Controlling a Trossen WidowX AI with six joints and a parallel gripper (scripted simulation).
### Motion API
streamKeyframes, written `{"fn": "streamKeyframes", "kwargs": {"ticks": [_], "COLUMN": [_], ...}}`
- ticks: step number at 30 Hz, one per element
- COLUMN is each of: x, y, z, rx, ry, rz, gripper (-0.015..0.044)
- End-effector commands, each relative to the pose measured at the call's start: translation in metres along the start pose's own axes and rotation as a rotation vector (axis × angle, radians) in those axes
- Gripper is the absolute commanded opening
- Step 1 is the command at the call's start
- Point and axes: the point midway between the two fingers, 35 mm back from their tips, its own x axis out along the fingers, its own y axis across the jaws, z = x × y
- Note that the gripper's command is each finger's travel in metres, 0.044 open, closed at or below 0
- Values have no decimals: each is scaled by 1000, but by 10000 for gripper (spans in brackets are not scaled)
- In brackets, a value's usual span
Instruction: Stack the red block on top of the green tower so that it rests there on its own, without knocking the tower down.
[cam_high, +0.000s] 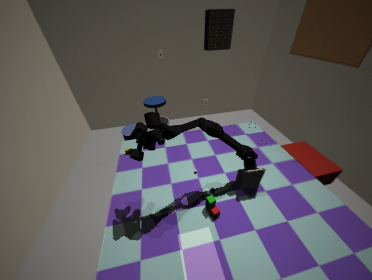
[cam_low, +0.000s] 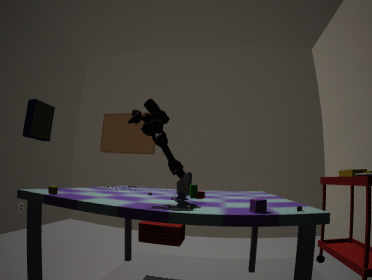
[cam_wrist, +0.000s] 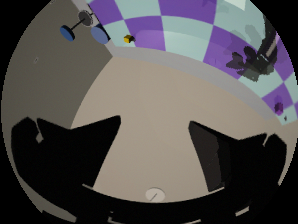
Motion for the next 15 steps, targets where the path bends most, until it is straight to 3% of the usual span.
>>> {"fn": "streamKeyframes", "kwargs": {"ticks": [1, 15], "x": [-1, -97], "y": [-3, -188], "z": [0, 63], "rx": [-8, -620], "ry": [1, 39], "rz": [-6, -512], "gripper": [426, 440]}}
